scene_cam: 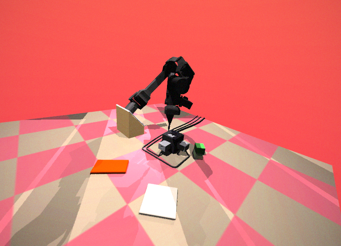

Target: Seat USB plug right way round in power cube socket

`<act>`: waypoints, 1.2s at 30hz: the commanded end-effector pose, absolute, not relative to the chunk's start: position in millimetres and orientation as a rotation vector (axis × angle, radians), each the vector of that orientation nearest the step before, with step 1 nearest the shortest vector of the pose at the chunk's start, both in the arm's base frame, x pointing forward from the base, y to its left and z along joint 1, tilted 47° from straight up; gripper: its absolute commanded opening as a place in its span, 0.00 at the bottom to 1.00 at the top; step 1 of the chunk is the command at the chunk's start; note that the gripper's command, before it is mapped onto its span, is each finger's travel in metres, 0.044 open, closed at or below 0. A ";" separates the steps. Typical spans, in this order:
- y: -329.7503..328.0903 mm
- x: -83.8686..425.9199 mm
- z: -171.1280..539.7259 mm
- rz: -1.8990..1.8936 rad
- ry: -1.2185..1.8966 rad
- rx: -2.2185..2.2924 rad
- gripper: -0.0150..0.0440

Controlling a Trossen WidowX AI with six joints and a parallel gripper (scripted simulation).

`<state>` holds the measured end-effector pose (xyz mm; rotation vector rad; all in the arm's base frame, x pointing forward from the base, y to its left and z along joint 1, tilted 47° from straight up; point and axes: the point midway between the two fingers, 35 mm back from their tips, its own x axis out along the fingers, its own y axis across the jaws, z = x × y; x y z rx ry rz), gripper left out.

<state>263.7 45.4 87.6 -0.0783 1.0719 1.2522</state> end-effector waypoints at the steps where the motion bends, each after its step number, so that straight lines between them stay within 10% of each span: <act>1: 45.4 264.0 87.3 1.196 1.131 -0.005 0.25; 36: 45.4 264.0 87.4 0.589 1.586 0.689 0.25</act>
